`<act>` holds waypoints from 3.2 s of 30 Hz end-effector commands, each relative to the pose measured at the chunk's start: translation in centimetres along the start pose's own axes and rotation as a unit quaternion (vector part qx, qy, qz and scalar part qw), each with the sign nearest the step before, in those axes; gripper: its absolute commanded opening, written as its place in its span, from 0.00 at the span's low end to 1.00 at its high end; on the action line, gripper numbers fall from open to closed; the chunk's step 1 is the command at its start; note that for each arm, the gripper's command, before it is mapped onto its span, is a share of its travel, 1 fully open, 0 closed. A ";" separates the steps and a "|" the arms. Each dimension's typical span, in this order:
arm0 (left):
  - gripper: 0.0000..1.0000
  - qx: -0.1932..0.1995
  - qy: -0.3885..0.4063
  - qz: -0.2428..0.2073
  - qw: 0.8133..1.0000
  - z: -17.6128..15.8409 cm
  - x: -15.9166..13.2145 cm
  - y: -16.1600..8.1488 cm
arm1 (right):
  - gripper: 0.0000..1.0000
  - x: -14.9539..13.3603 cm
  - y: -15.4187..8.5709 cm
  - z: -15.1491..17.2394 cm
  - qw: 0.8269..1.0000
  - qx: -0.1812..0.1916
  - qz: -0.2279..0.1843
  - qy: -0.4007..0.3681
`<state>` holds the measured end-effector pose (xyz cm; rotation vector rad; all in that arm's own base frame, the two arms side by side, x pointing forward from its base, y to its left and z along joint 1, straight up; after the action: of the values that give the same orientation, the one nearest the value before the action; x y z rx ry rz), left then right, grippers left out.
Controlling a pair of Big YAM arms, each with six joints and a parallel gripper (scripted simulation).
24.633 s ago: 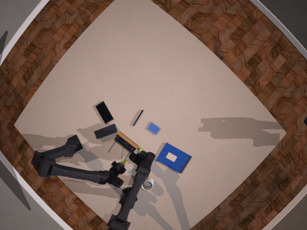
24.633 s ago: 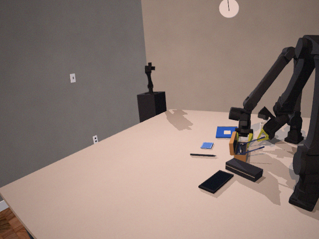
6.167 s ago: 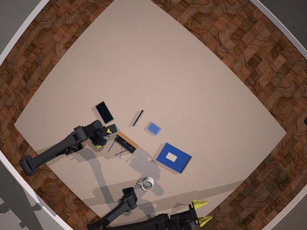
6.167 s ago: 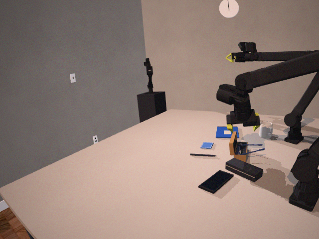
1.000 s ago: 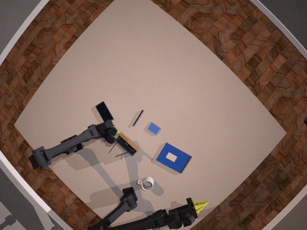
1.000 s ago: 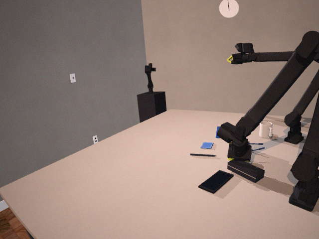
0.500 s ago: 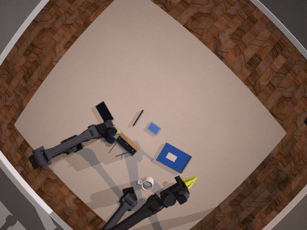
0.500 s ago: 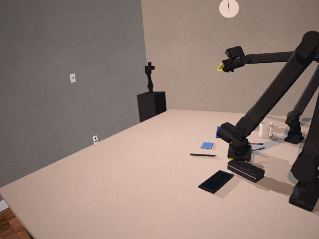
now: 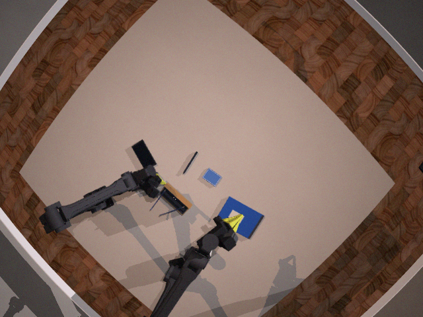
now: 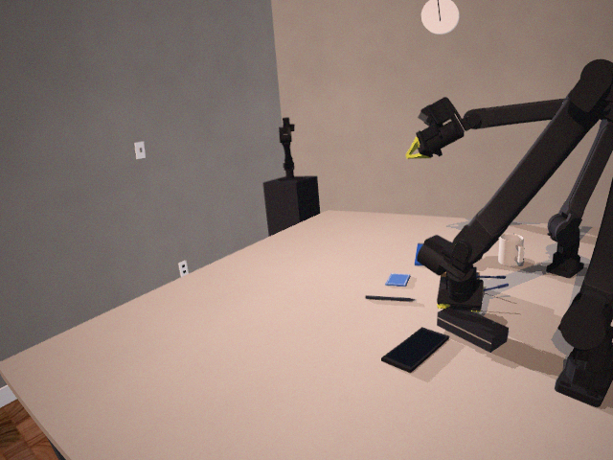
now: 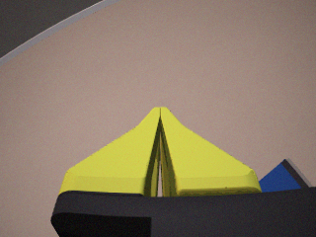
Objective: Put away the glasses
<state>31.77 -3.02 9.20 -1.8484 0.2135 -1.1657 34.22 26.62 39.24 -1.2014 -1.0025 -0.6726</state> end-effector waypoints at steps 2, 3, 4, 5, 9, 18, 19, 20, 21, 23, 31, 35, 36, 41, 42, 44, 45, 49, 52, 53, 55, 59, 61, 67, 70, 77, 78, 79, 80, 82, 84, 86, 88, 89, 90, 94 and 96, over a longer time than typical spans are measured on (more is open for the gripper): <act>0.57 -0.013 -0.019 0.013 1.000 -0.4 -0.5 0.5 | 0.00 -2.0 -0.6 4.2 0.999 0.015 0.037 0.016; 0.57 -0.013 -0.019 0.013 1.000 -0.4 -0.5 0.5 | 0.00 -2.7 -0.9 5.1 0.999 0.017 0.045 0.013; 0.57 -0.013 -0.019 0.013 1.000 -0.4 -0.5 0.5 | 0.00 -3.8 -1.2 5.9 0.998 0.017 0.054 0.009; 0.57 -0.013 -0.019 0.013 1.000 -0.4 -0.5 0.5 | 0.00 -4.6 -1.6 6.6 0.998 0.018 0.062 0.006; 0.57 -0.013 -0.019 0.013 1.000 -0.4 -0.5 0.5 | 0.00 -5.9 -3.7 10.1 0.997 0.028 0.073 0.000; 0.57 -0.013 -0.019 0.013 1.000 -0.4 -0.5 0.5 | 0.00 -11.3 -7.6 14.8 0.993 0.031 0.104 -0.035; 0.57 -0.013 -0.019 0.013 1.000 -0.4 -0.5 0.5 | 0.00 -11.9 -8.3 15.4 0.993 0.033 0.105 -0.039; 0.57 -0.013 -0.019 0.013 1.000 -0.4 -0.5 0.5 | 0.00 -11.6 -9.3 16.4 0.993 0.038 0.101 -0.037; 0.57 -0.013 -0.019 0.013 1.000 -0.4 -0.5 0.5 | 0.00 -11.2 -10.3 17.4 0.994 0.045 0.096 -0.034; 0.57 -0.013 -0.019 0.013 1.000 -0.4 -0.5 0.5 | 0.00 -12.9 -11.7 18.3 0.993 0.045 0.100 -0.047; 0.57 -0.013 -0.019 0.013 1.000 -0.4 -0.5 0.5 | 0.00 -16.7 -16.0 20.6 0.991 0.050 0.098 -0.081; 0.57 -0.013 -0.019 0.013 1.000 -0.4 -0.5 0.5 | 0.00 -19.5 -18.9 21.4 0.988 0.058 0.092 -0.111; 0.57 -0.013 -0.019 0.013 1.000 -0.4 -0.5 0.5 | 0.00 -20.3 -19.5 21.5 0.987 0.058 0.090 -0.118; 0.57 -0.013 -0.019 0.013 1.000 -0.4 -0.5 0.5 | 0.00 -22.3 -23.1 22.4 0.985 0.072 0.073 -0.139; 0.57 -0.013 -0.019 0.013 1.000 -0.4 -0.5 0.5 | 0.00 -23.0 -23.6 22.3 0.984 0.074 0.070 -0.146; 0.57 -0.013 -0.019 0.013 1.000 -0.4 -0.5 0.5 | 0.00 -24.5 -24.6 22.0 0.982 0.074 0.065 -0.163; 0.57 -0.013 -0.019 0.013 1.000 -0.4 -0.5 0.5 | 0.00 -24.7 -25.3 22.2 0.981 0.079 0.060 -0.164; 0.57 -0.013 -0.019 0.013 1.000 -0.4 -0.5 0.5 | 0.00 -23.5 -27.4 23.4 0.983 0.097 0.049 -0.150; 0.57 -0.013 -0.019 0.013 1.000 -0.4 -0.5 0.5 | 0.00 -25.0 -29.1 23.2 0.980 0.106 0.038 -0.165; 0.57 -0.013 -0.019 0.013 1.000 -0.4 -0.5 0.5 | 0.00 -25.5 -29.6 23.0 0.979 0.108 0.034 -0.171; 0.57 -0.013 -0.019 0.013 1.000 -0.4 -0.5 0.5 | 0.00 -28.3 -28.2 21.8 0.975 0.085 0.030 -0.204; 0.57 -0.013 -0.019 0.013 1.000 -0.4 -0.5 0.5 | 0.00 -30.0 -28.0 22.8 0.975 0.112 0.028 -0.188; 0.57 -0.013 -0.019 0.013 1.000 -0.4 -0.5 0.5 | 0.00 -31.1 -27.6 22.8 0.972 0.114 0.027 -0.203; 0.57 -0.013 -0.019 0.013 1.000 -0.4 -0.5 0.5 | 0.00 -32.5 -25.7 22.7 0.975 0.103 0.025 -0.195; 0.57 -0.013 -0.019 0.013 1.000 -0.4 -0.5 0.5 | 0.00 -34.3 -24.8 22.4 0.974 0.102 0.025 -0.198; 0.57 -0.013 -0.019 0.013 1.000 -0.4 -0.5 0.5 | 0.00 -36.6 -23.5 22.0 0.975 0.103 0.025 -0.196; 0.57 -0.013 -0.019 0.013 1.000 -0.4 -0.5 0.5 | 0.00 -36.8 -23.4 21.9 0.975 0.103 0.026 -0.195; 0.57 -0.013 -0.019 0.013 1.000 -0.4 -0.5 0.5 | 0.00 -36.8 -23.4 21.8 0.975 0.104 0.025 -0.193; 0.57 -0.013 -0.019 0.013 1.000 -0.4 -0.5 0.5 | 0.00 -36.8 -23.4 21.8 0.975 0.104 0.025 -0.193; 0.57 -0.013 -0.019 0.013 1.000 -0.4 -0.5 0.5 | 0.00 -35.9 -24.3 22.4 0.977 0.117 0.023 -0.178; 0.57 -0.013 -0.019 0.013 1.000 -0.4 -0.5 0.5 | 0.00 -36.3 -24.0 21.6 0.976 0.115 0.024 -0.182; 0.57 -0.013 -0.019 0.013 1.000 -0.4 -0.5 0.5 | 0.00 -36.7 -23.8 21.5 0.975 0.112 0.025 -0.189; 0.57 -0.013 -0.019 0.013 1.000 -0.4 -0.5 0.5 | 0.00 -37.8 -23.3 21.3 0.972 0.101 0.029 -0.209; 0.57 -0.013 -0.019 0.013 1.000 -0.4 -0.5 0.5 | 0.00 -37.9 -23.2 21.5 0.974 0.105 0.027 -0.201; 0.57 -0.013 -0.019 0.013 1.000 -0.4 -0.5 0.5 | 0.00 -38.1 -23.1 21.5 0.974 0.105 0.027 -0.201; 0.57 -0.013 -0.019 0.013 1.000 -0.4 -0.5 0.5 | 0.00 -38.7 -22.9 21.5 0.974 0.105 0.027 -0.200; 0.57 -0.013 -0.019 0.013 1.000 -0.4 -0.5 0.5 | 0.00 -39.0 -22.8 21.5 0.974 0.105 0.027 -0.199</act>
<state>31.77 -3.02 9.20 -1.8484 0.2135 -1.1657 -7.85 37.82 16.09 -1.1933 -1.3297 -0.2784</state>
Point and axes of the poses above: on each arm, the point where the finger pads meet when closed, its own y axis out along the fingers, its own z axis across the jaws, x = y × z, the point moved 10 cm from there along -y, back along the fingers, and after that the axes turned 13 degrees about -y, right-handed, at the moved point
